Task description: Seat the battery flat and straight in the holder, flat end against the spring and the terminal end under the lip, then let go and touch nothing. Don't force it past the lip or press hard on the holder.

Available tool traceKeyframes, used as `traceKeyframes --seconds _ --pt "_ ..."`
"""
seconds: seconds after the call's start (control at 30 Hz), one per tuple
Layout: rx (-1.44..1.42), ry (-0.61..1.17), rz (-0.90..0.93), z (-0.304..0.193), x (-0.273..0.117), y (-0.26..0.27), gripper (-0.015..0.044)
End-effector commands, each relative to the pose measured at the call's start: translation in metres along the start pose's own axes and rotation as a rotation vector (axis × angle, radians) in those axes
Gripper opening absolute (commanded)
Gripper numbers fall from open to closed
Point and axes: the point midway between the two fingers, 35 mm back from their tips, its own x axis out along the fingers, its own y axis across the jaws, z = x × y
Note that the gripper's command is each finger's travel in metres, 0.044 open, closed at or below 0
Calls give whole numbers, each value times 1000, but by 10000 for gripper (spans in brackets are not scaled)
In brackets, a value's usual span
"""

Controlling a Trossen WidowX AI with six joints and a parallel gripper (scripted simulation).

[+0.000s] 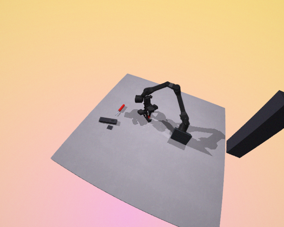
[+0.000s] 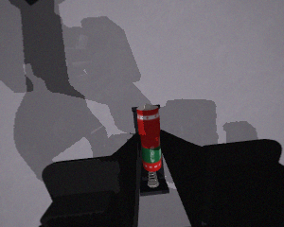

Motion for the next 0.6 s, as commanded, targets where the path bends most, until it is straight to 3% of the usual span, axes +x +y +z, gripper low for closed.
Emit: traceKeyframes --seconds 0.0,0.57 --pt "-2 -35 -2 -2 1 0 64" --pt "-1 -155 1 -9 7 1 64"
